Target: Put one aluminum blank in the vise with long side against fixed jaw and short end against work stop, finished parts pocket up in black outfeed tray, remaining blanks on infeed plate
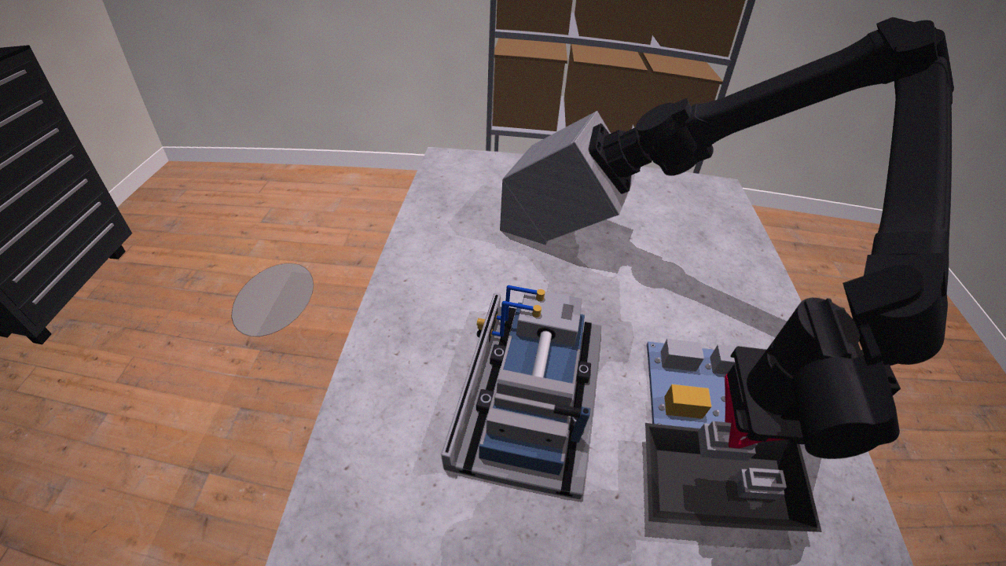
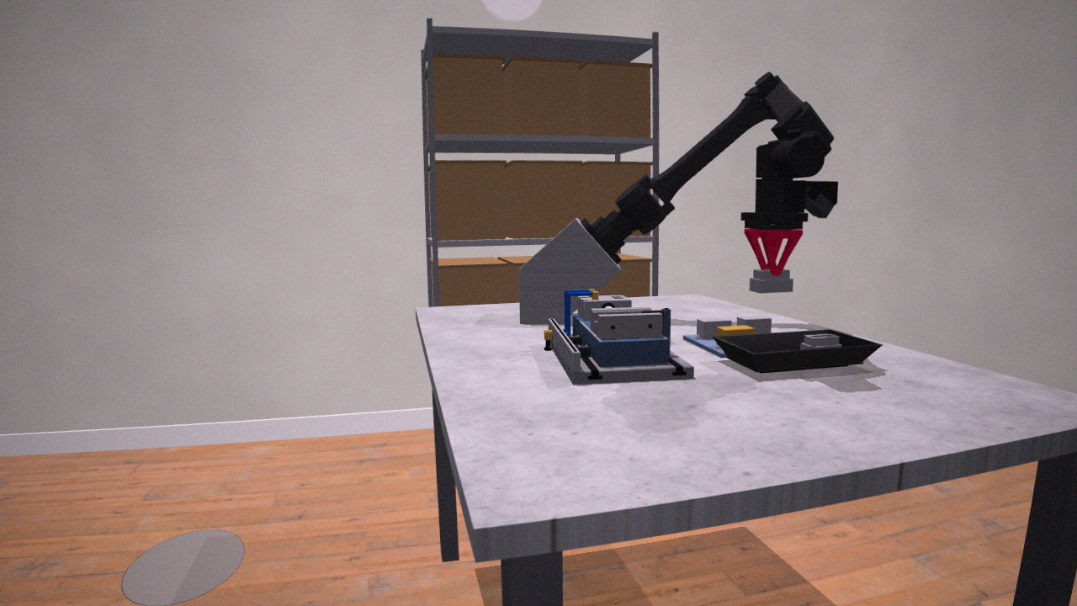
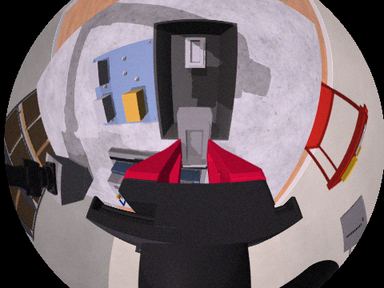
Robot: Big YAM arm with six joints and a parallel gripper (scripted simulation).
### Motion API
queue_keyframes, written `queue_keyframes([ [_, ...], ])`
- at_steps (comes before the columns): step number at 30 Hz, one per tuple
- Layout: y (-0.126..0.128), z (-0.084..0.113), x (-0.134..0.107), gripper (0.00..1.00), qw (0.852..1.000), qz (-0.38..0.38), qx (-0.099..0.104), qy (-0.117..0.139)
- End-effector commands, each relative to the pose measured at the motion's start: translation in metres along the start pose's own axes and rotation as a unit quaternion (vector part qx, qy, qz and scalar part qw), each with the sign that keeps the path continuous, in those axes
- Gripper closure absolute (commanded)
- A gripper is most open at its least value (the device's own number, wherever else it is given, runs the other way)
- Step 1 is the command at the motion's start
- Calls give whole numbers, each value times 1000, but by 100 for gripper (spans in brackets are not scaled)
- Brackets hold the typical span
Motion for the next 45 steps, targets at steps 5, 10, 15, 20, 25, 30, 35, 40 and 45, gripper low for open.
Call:
queue_keyframes([
  [5, -6, 11, -8, 100, 1000, -6, -17, 4],
  [10, -4, 1, -9, 100, 1000, -9, -11, 4],
  [15, -3, -8, -3, 100, 1000, -4, -6, 3],
  [20, -2, -20, -3, 100, 1000, -4, -1, 2],
  [25, -1, -31, -3, 100, 1000, -3, 1, 2],
  [30, -3, -33, 3, 100, 1000, 3, -3, 2],
  [35, -2, -44, 2, 100, 1000, 2, -2, 2],
  [40, -1, -57, -1, 100, 1000, -2, 1, 3],
  [45, -1, -65, -2, 100, 1000, -3, 2, 3],
])
Point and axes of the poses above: the point where the finger pads meet when closed, its own z axis back along the fingers, its own y axis across the jaws, x = y × z, the point moved 10 cm from there along z, back along the fingers
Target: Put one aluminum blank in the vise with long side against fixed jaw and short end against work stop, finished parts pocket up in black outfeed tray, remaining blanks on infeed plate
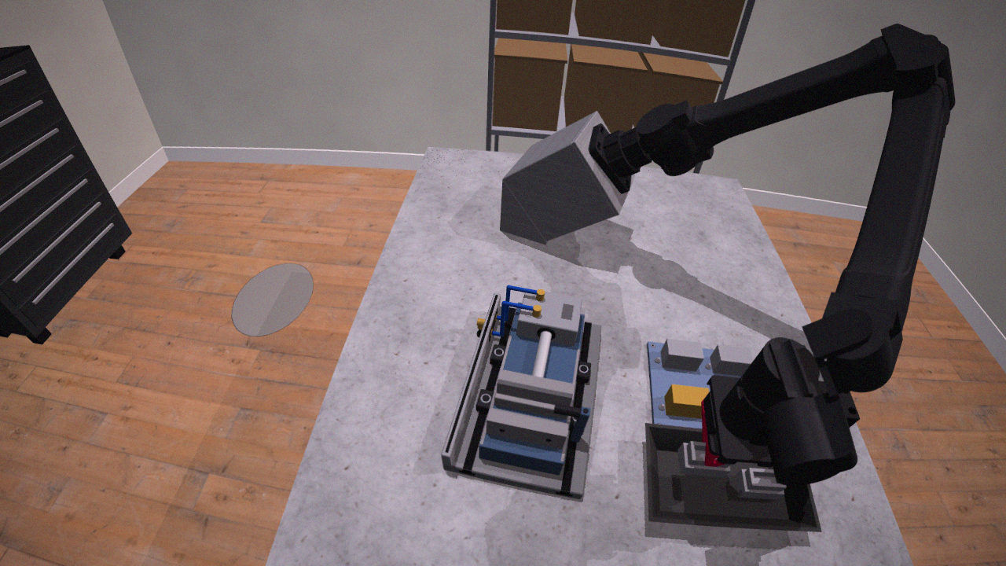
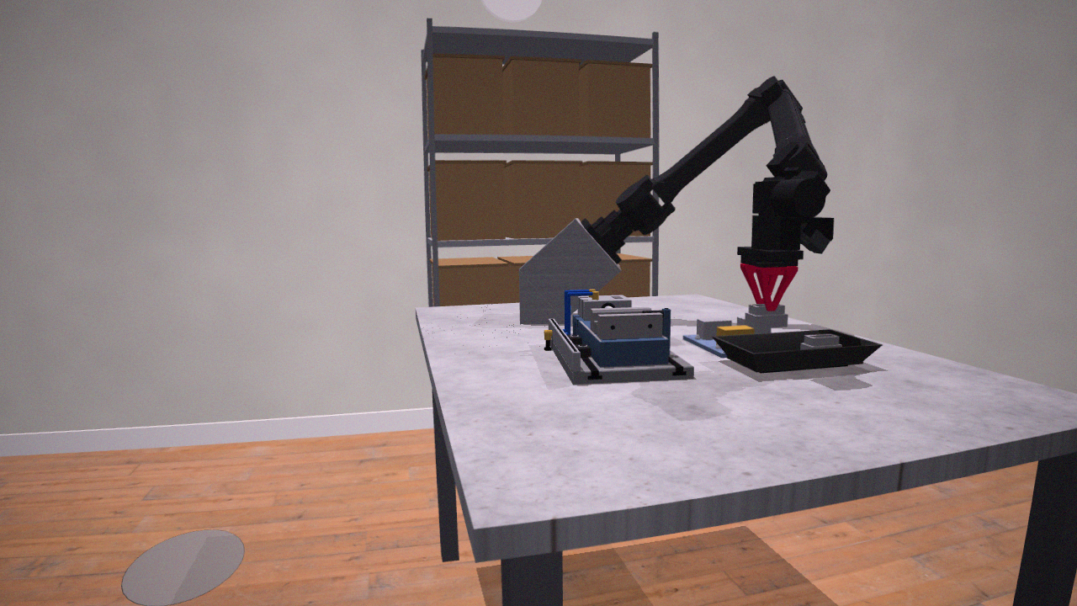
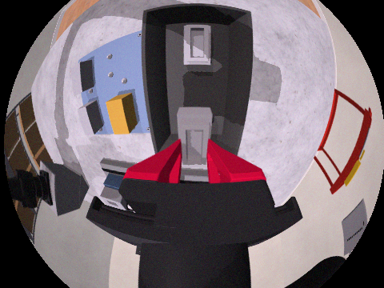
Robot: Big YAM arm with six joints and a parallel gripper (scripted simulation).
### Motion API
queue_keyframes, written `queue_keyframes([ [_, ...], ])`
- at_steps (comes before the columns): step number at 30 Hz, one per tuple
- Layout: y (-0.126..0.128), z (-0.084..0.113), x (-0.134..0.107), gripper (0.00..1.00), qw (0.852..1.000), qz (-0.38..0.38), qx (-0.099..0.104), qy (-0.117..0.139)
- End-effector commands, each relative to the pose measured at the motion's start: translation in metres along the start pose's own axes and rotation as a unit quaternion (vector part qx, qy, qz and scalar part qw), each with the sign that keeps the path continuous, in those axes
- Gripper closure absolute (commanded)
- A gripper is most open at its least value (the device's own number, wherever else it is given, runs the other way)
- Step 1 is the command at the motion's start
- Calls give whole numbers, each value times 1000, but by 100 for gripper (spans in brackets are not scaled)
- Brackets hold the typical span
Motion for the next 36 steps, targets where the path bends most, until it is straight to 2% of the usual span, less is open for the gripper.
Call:
queue_keyframes([
  [1, -3, -7, 5, 100, 1000, 1, -3, 0],
  [5, -4, -11, 9, 100, 1000, 6, -7, 0],
  [15, -2, -33, 3, 100, 1000, 0, -1, 0],
  [22, -5, -32, 9, 100, 1000, 7, -10, -1],
  [31, -3, -44, 5, 100, 1000, 1, -3, 0],
  [36, -4, -42, 3, 100, 1000, 1, -7, 0],
])
Point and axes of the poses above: the point where the finger pads meet when closed, its own z axis back along the fingers, its own y axis across the jaws, x = y × z, the point moved 10 cm from there along z, back along the fingers
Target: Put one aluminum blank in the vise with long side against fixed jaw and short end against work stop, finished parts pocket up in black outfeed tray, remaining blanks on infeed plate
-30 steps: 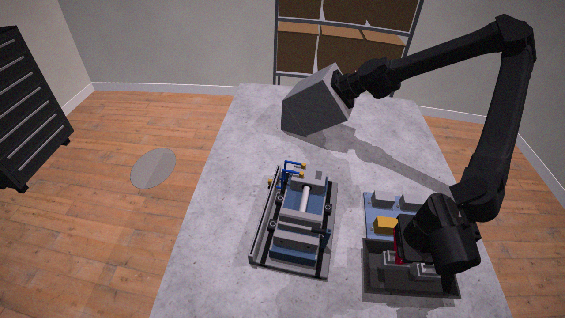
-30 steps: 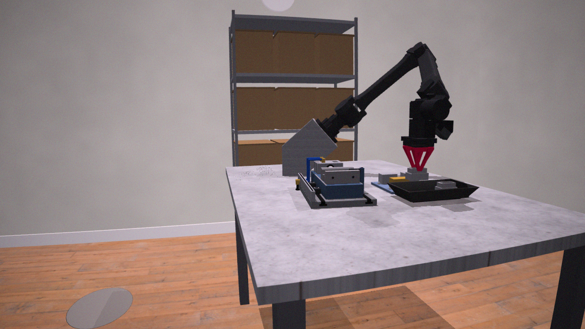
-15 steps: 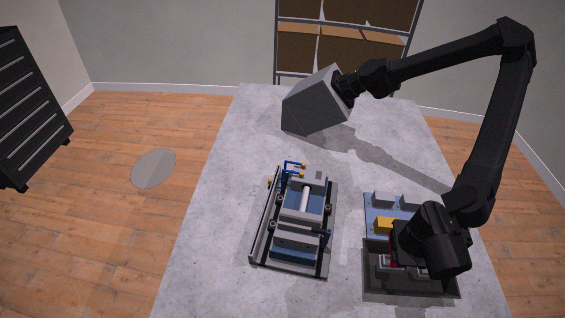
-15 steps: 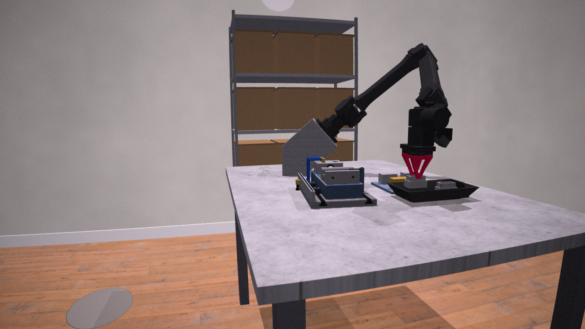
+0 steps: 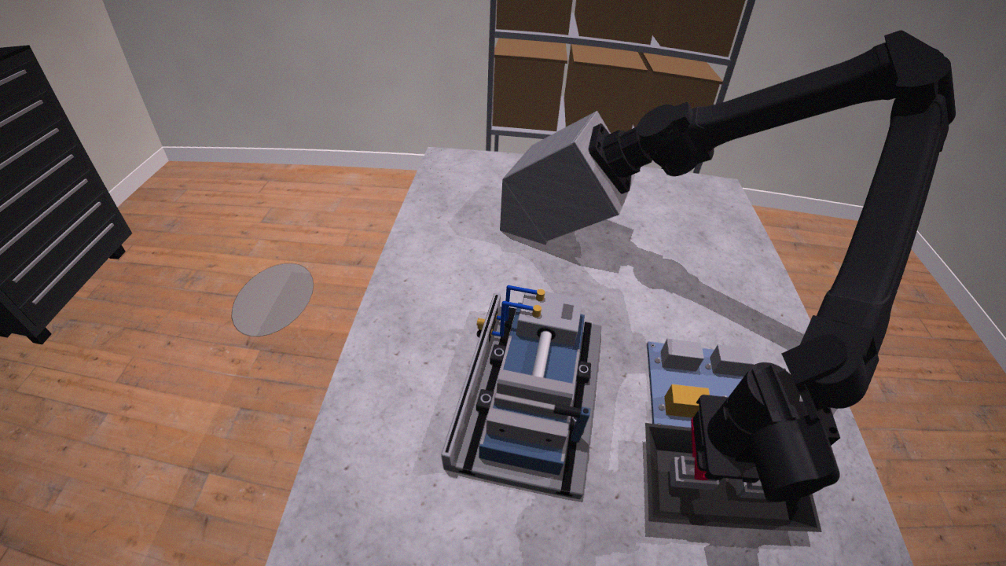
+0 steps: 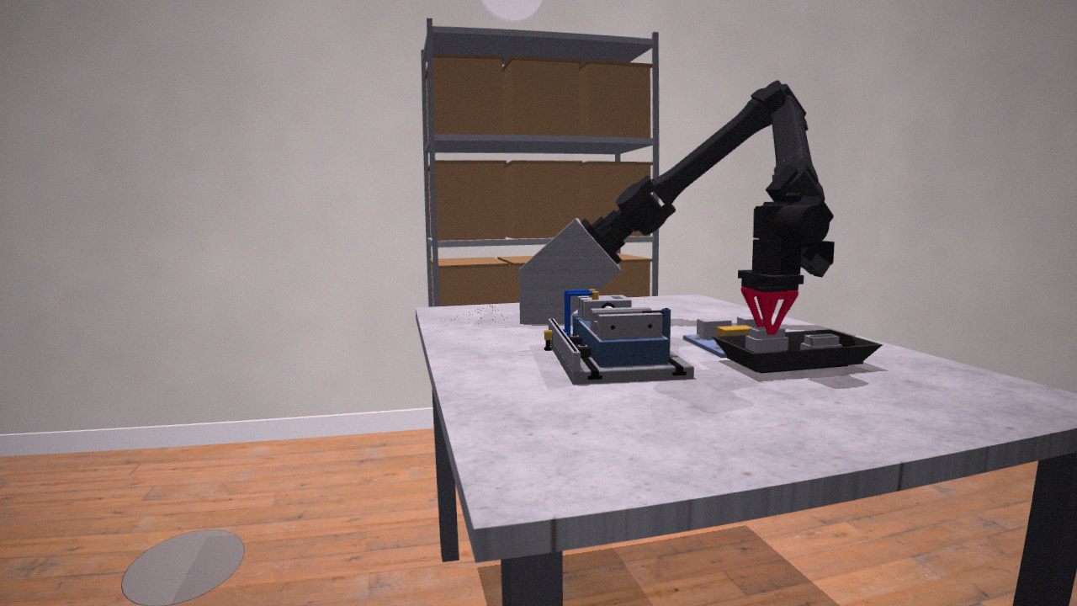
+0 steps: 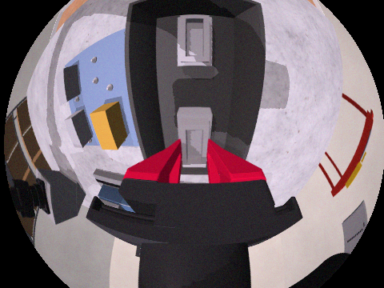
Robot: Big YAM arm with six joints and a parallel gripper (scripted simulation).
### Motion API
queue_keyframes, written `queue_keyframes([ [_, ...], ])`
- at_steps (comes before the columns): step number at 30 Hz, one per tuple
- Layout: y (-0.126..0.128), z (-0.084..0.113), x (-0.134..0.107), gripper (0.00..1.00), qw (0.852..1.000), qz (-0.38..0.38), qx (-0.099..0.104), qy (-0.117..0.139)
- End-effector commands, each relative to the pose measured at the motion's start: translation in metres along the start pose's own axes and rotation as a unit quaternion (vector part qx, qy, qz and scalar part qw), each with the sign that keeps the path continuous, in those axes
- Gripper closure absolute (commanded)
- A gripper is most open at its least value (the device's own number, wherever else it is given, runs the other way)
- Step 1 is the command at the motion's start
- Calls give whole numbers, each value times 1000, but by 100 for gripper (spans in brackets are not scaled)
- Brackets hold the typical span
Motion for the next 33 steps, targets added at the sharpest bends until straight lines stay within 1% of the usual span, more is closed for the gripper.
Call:
queue_keyframes([
  [1, -3, -2, 2, 100, 1000, 2, -5, 1],
  [9, -5, 4, 4, 100, 1000, 6, -11, 0],
  [33, -5, 6, 5, 100, 1000, 7, -13, 0],
])
Point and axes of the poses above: the point where the finger pads meet when closed, its own z axis back along the fingers, its own y axis across the jaws, x = y × z, the point moved 10 cm from there along z, back along the fingers
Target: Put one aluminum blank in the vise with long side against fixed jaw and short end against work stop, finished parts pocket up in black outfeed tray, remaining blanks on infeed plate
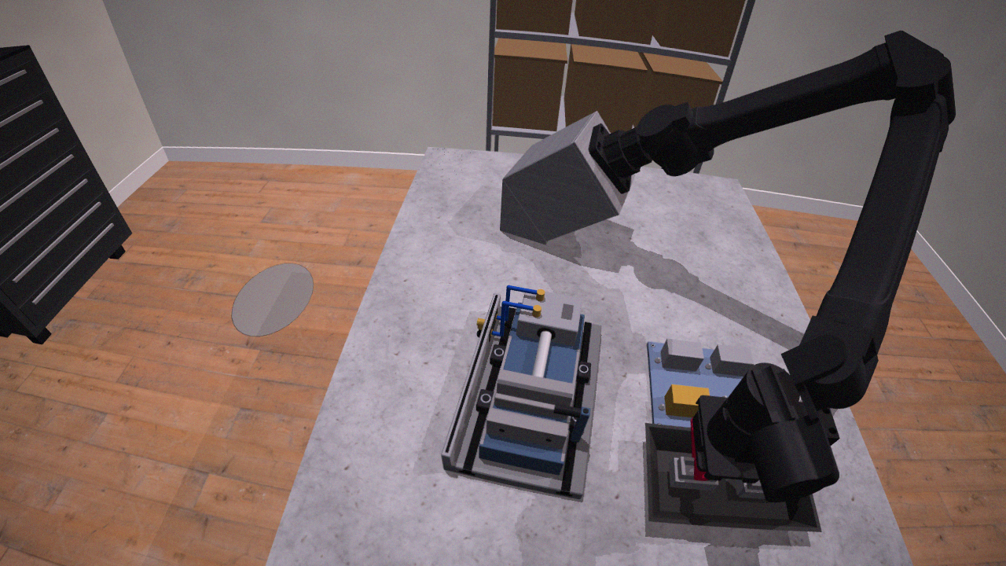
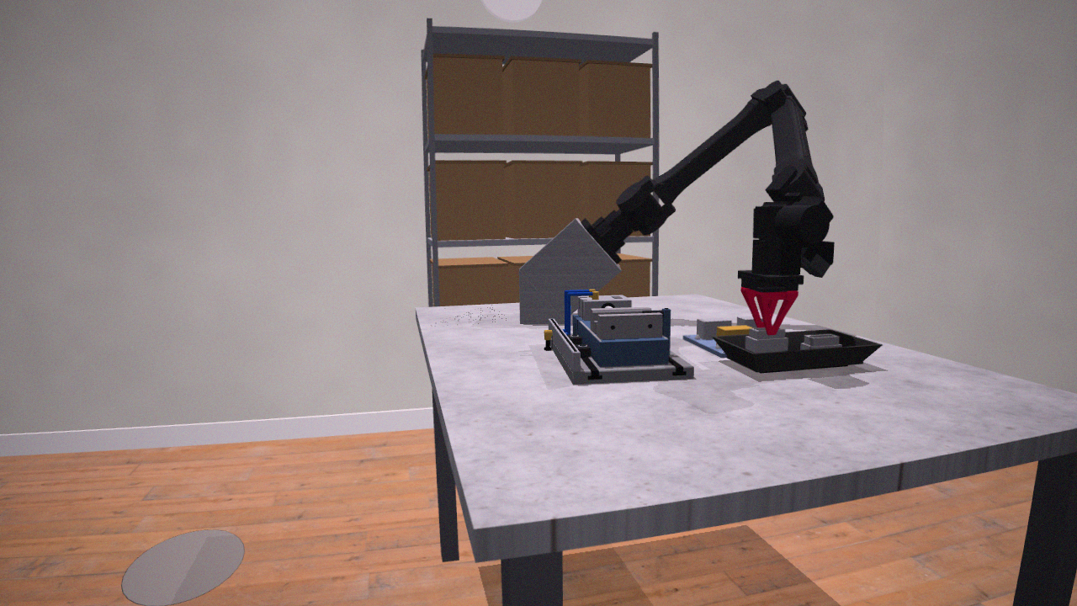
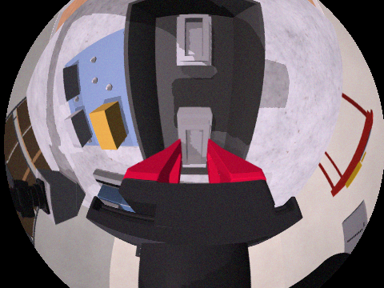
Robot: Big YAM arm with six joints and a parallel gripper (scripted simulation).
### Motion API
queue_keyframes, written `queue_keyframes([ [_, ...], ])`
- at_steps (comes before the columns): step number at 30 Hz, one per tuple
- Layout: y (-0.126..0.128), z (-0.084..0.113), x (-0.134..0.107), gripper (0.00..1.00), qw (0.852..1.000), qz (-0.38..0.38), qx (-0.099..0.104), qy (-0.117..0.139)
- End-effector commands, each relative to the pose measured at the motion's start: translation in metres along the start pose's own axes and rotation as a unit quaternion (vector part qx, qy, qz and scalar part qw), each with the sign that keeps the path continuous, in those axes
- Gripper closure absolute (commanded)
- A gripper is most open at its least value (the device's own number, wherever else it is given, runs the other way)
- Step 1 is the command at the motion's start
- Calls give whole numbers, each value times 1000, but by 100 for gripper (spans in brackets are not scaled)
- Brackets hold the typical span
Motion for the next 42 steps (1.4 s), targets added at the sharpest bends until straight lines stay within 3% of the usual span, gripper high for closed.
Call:
queue_keyframes([
  [1, -5, 7, 6, 100, 1000, 7, -12, 0],
  [42, -3, 3, 9, 100, 1000, 9, -9, -1],
])
Point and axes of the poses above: the point where the finger pads meet when closed, its own z axis back along the fingers, its own y axis across the jaws, x = y × z, the point moved 10 cm from there along z, back along the fingers
